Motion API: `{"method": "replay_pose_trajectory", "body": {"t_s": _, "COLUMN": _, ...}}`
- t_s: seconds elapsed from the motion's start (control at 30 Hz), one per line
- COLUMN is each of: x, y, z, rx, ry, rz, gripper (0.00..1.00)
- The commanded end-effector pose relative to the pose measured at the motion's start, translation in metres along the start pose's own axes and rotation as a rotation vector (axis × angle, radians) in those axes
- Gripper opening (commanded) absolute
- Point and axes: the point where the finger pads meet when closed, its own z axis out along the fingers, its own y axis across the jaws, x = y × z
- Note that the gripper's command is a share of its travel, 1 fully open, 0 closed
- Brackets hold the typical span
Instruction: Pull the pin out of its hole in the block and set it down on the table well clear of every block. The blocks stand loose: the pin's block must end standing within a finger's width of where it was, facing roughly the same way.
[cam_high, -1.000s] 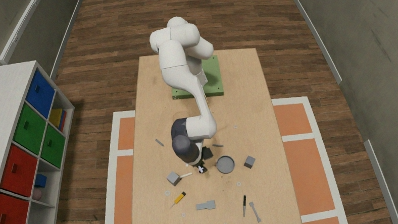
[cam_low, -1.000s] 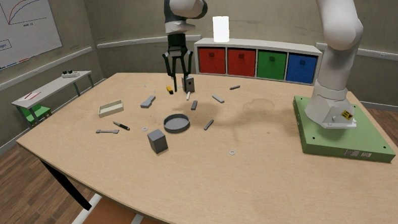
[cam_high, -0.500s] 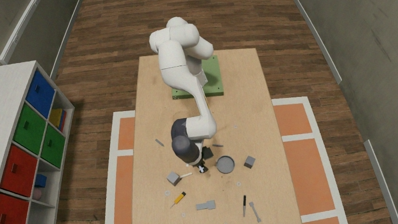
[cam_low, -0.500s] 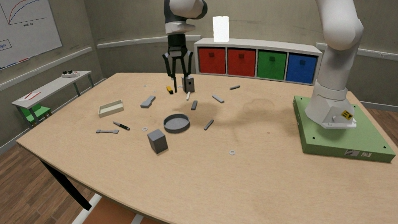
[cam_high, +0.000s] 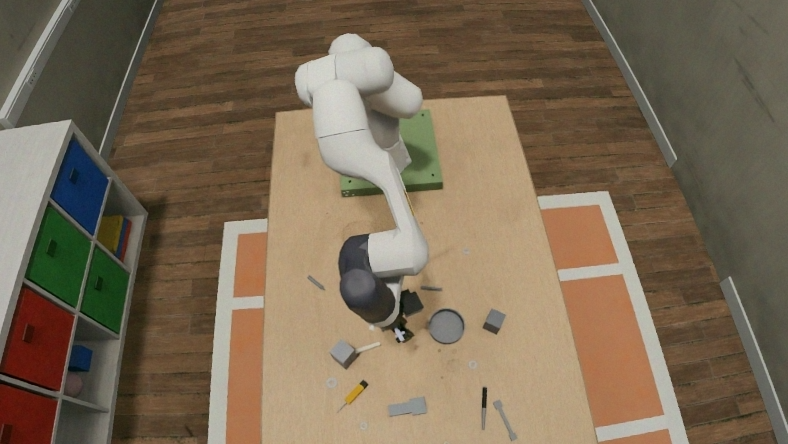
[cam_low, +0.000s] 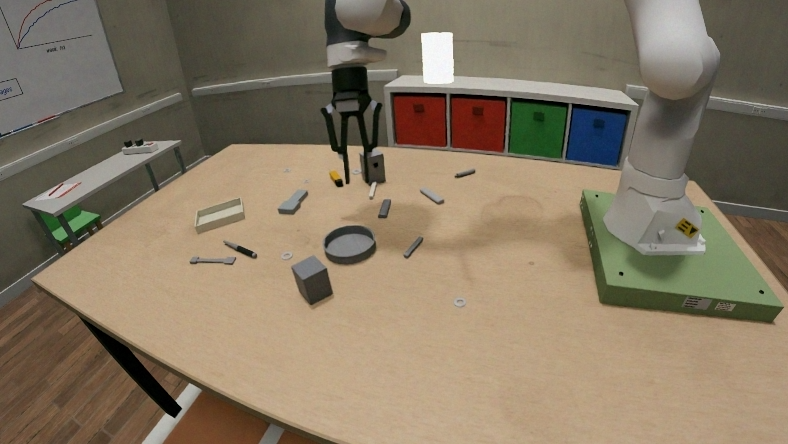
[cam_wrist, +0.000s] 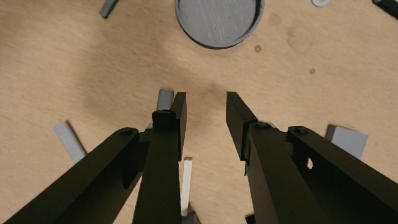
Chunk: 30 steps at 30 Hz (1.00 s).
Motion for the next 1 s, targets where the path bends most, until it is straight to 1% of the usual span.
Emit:
{"method": "replay_pose_trajectory", "body": {"t_s": 0.0, "x": 0.0018, "y": 0.0000, "z": 0.0001, "rx": 0.000, "ry": 0.008, "rz": -0.011, "gripper": 0.31}}
{"method": "replay_pose_trajectory", "body": {"t_s": 0.97, "x": 0.0075, "y": 0.0031, "z": -0.0050, "rx": -0.011, "ry": 0.023, "rz": -0.024, "gripper": 0.31}}
